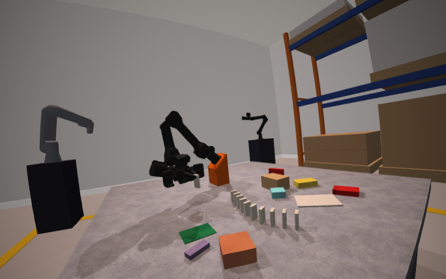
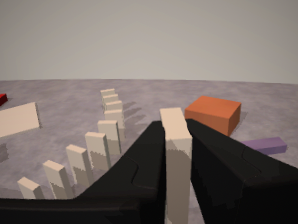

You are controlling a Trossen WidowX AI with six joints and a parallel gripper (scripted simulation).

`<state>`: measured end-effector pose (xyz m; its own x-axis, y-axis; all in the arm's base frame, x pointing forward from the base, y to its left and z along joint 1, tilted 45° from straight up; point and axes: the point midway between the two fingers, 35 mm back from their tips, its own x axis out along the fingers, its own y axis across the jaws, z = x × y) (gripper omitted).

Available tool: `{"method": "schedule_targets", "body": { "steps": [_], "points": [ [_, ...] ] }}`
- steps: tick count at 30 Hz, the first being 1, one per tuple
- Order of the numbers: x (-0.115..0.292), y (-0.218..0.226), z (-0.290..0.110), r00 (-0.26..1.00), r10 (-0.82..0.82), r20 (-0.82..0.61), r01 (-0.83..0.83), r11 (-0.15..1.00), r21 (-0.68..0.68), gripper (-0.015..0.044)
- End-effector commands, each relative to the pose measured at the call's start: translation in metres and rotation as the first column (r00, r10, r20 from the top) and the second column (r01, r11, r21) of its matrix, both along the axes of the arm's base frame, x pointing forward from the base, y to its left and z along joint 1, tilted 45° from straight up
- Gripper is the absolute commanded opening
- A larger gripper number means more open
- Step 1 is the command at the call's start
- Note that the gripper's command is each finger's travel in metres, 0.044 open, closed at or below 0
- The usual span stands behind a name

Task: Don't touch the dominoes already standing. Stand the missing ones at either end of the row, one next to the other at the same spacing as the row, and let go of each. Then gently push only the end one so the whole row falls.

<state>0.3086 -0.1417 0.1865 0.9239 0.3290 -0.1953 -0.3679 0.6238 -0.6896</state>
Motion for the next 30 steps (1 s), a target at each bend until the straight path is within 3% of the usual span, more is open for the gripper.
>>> {"method": "schedule_targets", "body": {
  "steps": [1,30],
  "points": [
    [0.003,-0.009,-0.006,1.000,0.002,0.004,-0.002,1.000,-0.007,0.0024],
    [0.013,-0.063,-0.067,1.000,-0.001,0.002,0.001,1.000,-0.002,0.0024]
  ]
}}
